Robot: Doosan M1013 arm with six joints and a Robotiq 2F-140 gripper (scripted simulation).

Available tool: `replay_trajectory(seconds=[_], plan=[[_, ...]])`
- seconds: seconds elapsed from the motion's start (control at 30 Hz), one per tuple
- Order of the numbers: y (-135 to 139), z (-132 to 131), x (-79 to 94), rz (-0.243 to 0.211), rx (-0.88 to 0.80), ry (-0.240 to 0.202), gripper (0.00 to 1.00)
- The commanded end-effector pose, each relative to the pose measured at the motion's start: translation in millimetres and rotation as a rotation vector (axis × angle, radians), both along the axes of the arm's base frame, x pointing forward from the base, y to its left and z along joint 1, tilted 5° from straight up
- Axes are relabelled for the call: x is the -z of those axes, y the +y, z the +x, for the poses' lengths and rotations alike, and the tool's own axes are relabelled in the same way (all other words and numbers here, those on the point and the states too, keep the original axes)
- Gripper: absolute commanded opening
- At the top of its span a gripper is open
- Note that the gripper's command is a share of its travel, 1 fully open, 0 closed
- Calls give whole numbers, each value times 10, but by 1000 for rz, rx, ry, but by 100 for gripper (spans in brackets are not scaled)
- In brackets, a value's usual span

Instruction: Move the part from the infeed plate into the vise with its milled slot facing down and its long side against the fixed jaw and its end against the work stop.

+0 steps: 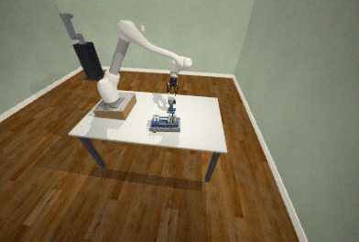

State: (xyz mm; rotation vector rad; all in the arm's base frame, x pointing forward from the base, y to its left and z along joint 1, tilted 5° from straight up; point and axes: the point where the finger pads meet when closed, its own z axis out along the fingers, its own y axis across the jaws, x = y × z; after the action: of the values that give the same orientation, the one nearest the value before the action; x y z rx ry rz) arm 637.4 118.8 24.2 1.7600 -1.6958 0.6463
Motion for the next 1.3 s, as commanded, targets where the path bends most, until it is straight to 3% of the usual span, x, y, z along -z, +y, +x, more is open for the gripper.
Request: replay_trajectory(seconds=[0.0,1.27], plan=[[17,3,19,-4,2,-5,0],[46,-13,108,-4,2,-5,0]])
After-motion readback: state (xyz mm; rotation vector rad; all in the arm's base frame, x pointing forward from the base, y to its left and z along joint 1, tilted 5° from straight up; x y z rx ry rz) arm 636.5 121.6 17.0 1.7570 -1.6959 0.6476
